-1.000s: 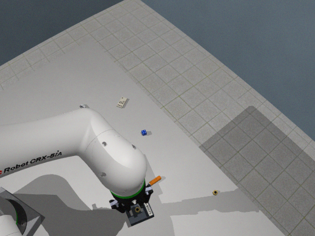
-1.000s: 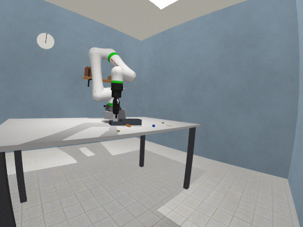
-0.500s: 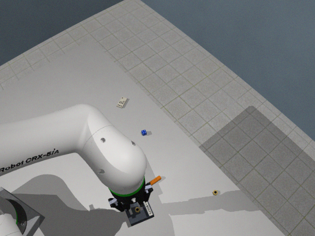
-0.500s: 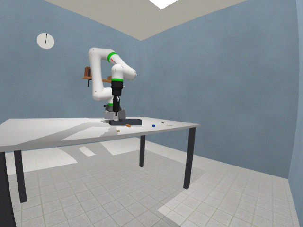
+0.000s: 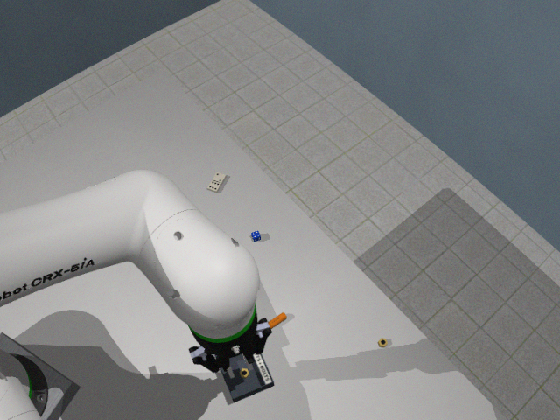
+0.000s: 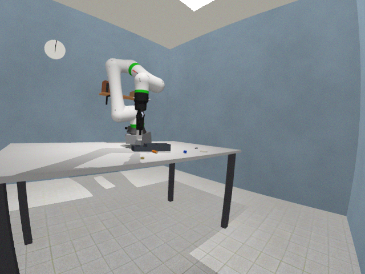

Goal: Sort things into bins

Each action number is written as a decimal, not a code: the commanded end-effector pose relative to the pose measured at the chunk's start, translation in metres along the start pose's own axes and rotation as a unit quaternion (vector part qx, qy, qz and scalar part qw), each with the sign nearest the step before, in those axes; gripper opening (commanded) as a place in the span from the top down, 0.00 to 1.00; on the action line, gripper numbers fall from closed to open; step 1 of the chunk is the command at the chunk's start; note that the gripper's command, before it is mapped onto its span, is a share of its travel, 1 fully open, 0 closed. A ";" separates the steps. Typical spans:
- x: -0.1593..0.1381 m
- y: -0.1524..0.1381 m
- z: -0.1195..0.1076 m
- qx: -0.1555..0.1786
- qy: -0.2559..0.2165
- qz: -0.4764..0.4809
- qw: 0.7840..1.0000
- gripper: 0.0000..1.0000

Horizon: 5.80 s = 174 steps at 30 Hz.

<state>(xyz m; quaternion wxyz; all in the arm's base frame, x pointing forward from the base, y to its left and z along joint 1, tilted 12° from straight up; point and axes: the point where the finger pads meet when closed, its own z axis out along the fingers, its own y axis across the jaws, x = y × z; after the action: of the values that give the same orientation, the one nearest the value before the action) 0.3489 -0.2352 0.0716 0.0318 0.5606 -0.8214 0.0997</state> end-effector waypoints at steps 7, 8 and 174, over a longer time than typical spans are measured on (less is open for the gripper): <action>0.008 -0.041 -0.001 0.000 0.000 0.068 0.998 0.73; 0.009 -0.049 -0.001 0.000 0.000 0.068 0.998 0.73; 0.053 -0.280 0.006 0.000 0.000 0.068 0.998 0.84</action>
<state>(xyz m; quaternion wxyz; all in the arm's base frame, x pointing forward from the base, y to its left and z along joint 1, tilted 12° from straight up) 0.5890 -0.3833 0.1101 0.0249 0.5032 -0.8578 0.1016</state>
